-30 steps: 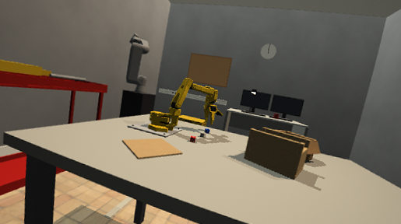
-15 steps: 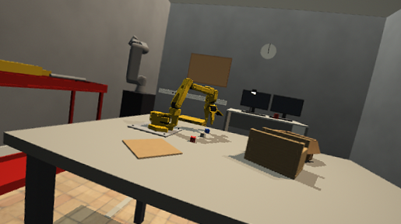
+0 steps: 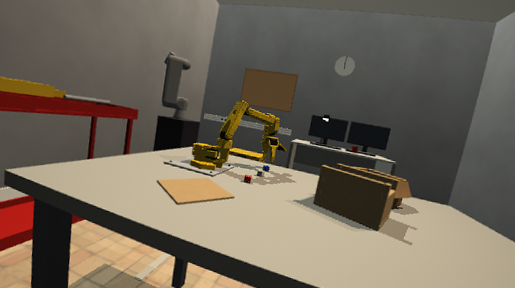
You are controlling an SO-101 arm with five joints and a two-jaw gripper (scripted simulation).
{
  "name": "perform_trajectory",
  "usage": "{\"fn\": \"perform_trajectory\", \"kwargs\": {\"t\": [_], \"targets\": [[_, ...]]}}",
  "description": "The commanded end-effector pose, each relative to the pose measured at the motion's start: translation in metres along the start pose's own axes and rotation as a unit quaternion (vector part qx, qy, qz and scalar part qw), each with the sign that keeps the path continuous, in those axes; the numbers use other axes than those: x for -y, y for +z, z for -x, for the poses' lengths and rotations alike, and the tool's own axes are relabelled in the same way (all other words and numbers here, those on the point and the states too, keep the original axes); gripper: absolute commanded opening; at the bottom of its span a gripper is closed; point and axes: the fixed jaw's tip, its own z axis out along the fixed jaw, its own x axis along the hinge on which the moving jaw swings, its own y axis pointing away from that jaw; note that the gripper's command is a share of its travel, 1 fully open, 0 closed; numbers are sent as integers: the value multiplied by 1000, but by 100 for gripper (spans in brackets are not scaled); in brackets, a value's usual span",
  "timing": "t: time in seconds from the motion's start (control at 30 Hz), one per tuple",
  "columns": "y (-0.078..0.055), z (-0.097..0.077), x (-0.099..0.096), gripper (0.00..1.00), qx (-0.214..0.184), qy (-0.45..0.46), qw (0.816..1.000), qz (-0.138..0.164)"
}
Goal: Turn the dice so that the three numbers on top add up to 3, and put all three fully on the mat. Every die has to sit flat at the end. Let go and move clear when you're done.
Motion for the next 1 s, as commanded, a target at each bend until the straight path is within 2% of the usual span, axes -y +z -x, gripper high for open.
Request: {"fn": "perform_trajectory", "kwargs": {"t": [0.0,0.33,0.67,0.97], "targets": [[10,-1,-2,28,-7,-1,1000,0],[28,-2,-2,28,-7,-1,1000,0],[36,-3,-2,28,-7,-1,1000,0],[37,-3,-2,28,-7,-1,1000,0]]}}
